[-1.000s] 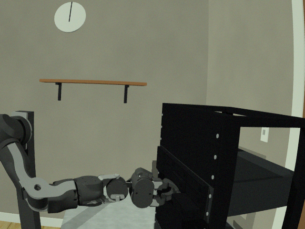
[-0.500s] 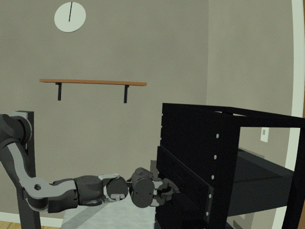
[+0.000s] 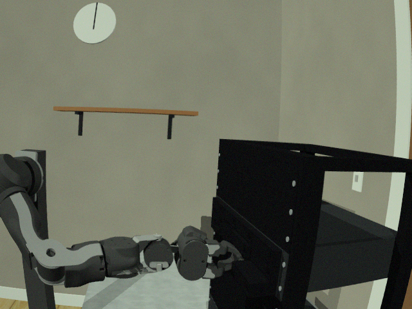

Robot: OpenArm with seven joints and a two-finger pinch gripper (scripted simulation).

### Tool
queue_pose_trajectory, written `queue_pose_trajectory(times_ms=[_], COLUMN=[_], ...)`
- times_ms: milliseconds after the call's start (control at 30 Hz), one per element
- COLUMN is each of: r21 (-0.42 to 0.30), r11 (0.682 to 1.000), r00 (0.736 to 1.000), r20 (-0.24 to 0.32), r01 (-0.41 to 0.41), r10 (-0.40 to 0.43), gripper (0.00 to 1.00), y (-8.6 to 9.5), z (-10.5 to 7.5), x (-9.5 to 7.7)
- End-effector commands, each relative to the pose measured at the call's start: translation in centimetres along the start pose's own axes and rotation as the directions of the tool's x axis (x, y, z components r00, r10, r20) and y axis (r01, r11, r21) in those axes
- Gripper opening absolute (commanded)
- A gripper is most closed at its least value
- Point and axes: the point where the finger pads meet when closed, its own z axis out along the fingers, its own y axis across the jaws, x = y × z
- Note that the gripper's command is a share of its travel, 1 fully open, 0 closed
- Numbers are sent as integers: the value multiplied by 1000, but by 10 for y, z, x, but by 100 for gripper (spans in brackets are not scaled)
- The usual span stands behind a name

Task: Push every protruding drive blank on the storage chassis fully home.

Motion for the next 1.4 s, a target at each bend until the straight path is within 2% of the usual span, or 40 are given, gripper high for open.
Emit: queue_pose_trajectory(times_ms=[0,467,633,867,933,1200,1367], r21=[-67,-67,-72,-73,-73,-74,-74], r11=[998,998,997,997,997,997,997], r00=[1000,1000,1000,1000,1000,1000,1000], r20=[-10,-10,-15,-14,-14,-14,-14], r01=[1,1,0,1,1,1,1], r10=[-2,-2,-1,-2,-2,-2,-2], gripper=[0,0,0,0,0,0,0], y=[26,26,27,26,26,25,24], z=[5,5,-3,-38,-38,-89,-103], x=[4,4,6,6,6,5,5])
